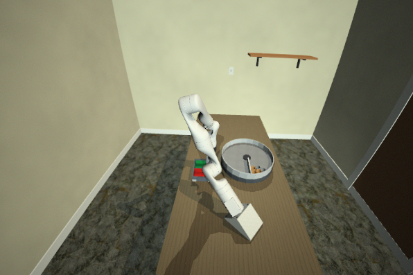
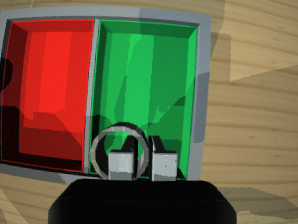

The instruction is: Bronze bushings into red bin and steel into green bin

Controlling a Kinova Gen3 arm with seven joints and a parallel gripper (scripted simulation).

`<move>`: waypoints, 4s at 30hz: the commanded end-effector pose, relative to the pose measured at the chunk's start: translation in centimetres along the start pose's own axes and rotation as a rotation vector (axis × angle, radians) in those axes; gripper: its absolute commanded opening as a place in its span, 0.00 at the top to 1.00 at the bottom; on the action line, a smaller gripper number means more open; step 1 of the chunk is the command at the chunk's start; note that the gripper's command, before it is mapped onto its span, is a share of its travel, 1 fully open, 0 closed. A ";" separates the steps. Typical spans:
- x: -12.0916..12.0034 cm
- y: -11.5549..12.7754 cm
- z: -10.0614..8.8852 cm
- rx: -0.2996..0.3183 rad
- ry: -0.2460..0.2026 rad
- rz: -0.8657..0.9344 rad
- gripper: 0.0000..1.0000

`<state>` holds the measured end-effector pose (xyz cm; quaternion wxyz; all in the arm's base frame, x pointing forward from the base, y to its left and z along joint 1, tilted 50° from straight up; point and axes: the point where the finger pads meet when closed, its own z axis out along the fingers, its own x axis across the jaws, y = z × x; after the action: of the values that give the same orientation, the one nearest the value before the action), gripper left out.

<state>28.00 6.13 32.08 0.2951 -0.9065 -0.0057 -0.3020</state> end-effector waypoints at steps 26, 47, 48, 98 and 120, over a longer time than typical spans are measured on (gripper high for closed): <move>-0.1 -0.1 1.3 0.001 -0.004 -0.002 1.00; -0.1 -0.1 2.5 0.001 -0.004 -0.002 1.00; -0.1 -0.1 2.5 0.001 -0.004 -0.002 1.00; -0.1 0.0 3.7 0.001 -0.004 -0.002 0.53; -0.1 0.0 3.7 0.001 -0.004 -0.002 0.53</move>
<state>29.94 8.19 29.66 0.2952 -0.9071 -0.0073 -0.3001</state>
